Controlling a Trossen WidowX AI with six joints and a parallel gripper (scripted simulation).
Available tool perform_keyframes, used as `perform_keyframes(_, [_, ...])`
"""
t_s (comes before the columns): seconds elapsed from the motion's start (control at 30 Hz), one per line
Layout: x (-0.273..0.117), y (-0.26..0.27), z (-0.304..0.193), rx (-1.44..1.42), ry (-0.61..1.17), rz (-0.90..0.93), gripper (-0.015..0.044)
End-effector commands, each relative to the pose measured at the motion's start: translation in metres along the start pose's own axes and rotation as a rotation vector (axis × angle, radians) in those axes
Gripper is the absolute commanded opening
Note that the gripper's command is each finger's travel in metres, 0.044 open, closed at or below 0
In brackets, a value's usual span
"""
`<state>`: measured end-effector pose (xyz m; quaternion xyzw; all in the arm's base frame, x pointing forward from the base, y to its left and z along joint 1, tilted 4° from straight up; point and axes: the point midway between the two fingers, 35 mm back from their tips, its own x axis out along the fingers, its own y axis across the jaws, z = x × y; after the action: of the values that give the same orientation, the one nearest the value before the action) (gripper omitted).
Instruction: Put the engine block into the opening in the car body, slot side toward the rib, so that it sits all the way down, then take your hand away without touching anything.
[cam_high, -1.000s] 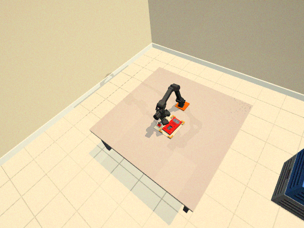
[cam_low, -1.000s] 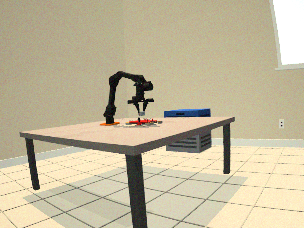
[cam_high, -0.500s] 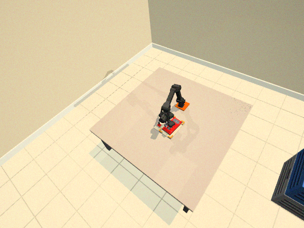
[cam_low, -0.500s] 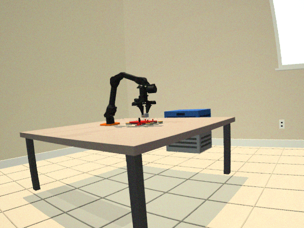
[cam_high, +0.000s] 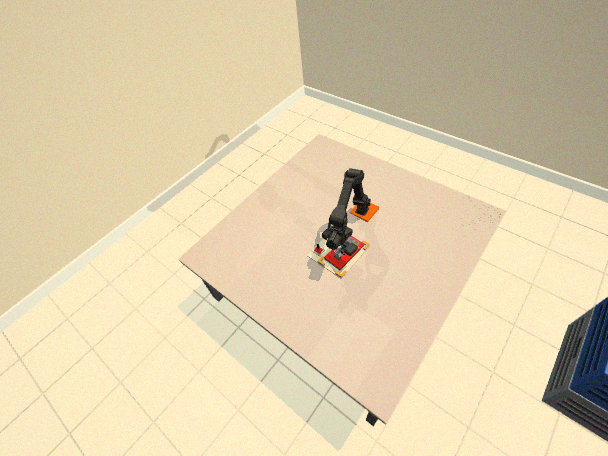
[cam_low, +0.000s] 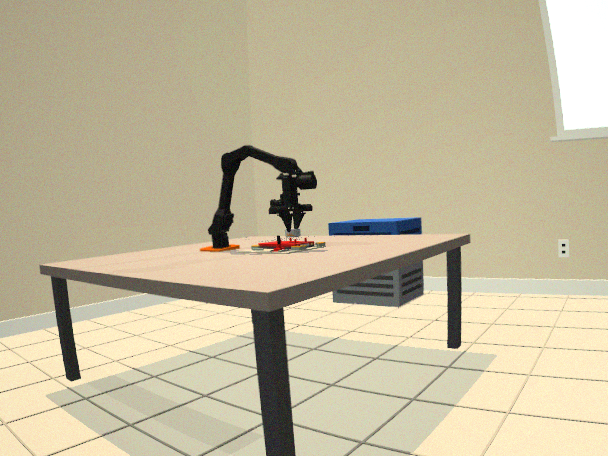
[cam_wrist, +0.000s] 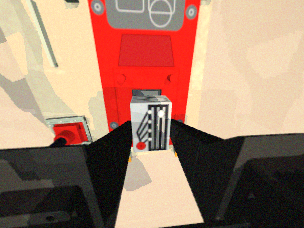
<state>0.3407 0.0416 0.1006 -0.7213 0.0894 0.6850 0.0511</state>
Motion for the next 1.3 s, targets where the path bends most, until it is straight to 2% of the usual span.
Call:
perform_keyframes(0.0, [0.0014,-0.0004,0.0012,-0.022,-0.001,0.003,0.0159])
perform_keyframes(0.7, [0.0014,-0.0004,0.0012,-0.022,-0.001,0.003,0.0159])
perform_keyframes(1.03, [0.0016,0.0005,0.0009,0.123,0.000,0.004,0.0159])
perform_keyframes(1.27, [0.0016,0.0005,0.0009,0.075,-0.001,0.004,0.0159])
